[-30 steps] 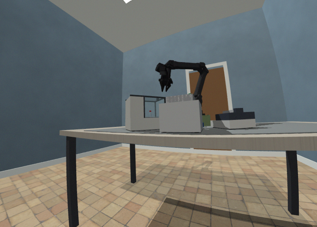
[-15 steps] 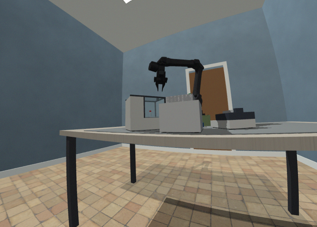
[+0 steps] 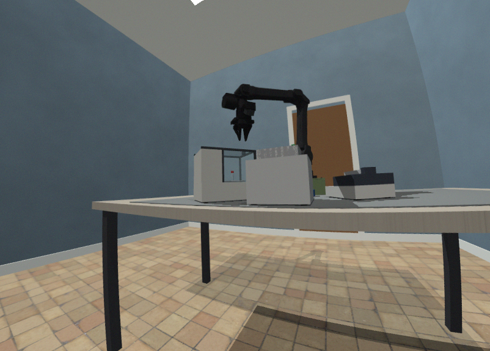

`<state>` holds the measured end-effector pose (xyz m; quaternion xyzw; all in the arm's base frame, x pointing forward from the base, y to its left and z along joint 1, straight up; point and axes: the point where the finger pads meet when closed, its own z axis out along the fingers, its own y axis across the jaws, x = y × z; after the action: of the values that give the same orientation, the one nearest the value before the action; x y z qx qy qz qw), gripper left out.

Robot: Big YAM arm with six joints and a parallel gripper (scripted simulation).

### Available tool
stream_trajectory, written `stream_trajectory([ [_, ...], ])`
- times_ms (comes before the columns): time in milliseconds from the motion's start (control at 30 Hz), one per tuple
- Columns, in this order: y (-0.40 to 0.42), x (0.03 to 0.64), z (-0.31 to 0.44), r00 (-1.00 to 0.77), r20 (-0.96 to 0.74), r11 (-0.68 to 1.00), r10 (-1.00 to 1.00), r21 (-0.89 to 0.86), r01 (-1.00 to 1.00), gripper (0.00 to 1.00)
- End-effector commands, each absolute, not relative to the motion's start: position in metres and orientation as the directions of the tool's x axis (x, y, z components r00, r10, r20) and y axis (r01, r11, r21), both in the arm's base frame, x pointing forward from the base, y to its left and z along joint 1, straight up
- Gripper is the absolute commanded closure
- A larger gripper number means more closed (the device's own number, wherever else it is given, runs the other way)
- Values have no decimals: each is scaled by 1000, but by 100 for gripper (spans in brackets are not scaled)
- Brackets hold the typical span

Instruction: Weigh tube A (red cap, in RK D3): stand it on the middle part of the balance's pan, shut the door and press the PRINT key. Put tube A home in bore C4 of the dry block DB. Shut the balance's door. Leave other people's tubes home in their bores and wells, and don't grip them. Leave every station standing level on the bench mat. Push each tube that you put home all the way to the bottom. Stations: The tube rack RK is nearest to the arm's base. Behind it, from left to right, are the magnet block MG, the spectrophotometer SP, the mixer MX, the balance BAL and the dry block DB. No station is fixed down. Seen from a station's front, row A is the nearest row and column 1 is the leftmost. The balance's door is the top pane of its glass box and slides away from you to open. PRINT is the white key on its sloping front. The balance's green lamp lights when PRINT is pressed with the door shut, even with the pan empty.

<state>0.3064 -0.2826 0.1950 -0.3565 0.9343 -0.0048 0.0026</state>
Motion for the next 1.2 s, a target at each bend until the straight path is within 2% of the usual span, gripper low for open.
stream_trajectory([
  [0,-291,309,219,-710,1,709,-704,-48,-703,70],
  [1167,-286,305,152,-713,2,713,-701,-2,-701,70],
])
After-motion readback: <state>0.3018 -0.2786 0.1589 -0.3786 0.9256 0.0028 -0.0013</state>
